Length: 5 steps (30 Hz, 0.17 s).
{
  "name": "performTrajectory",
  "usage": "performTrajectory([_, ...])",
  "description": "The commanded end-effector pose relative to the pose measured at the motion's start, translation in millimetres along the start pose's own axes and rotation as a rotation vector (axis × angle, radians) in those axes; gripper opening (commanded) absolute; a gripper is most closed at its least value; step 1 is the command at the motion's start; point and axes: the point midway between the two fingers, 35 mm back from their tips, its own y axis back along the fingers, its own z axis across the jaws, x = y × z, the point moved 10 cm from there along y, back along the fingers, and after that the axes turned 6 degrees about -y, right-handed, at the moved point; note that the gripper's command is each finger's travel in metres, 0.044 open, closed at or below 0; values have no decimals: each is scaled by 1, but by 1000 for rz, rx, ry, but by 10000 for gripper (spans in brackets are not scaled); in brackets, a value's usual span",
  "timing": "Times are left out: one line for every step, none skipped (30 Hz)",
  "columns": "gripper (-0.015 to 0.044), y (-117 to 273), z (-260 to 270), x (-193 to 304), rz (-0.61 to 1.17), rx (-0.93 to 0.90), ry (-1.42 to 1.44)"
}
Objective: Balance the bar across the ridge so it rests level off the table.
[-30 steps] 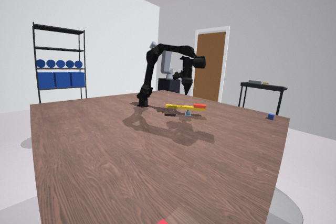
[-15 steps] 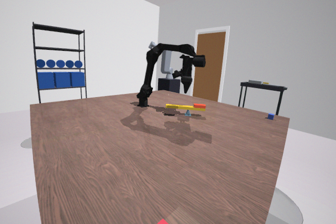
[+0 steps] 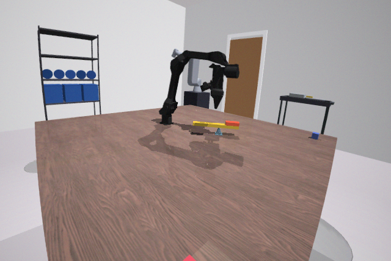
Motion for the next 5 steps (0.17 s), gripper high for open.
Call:
performTrajectory([440,0,0,0,-1,0,0])
performTrajectory([440,0,0,0,-1,0,0])
performTrajectory([440,0,0,0,-1,0,0])
performTrajectory([440,0,0,0,-1,0,0])
performTrajectory([440,0,0,0,-1,0,0])
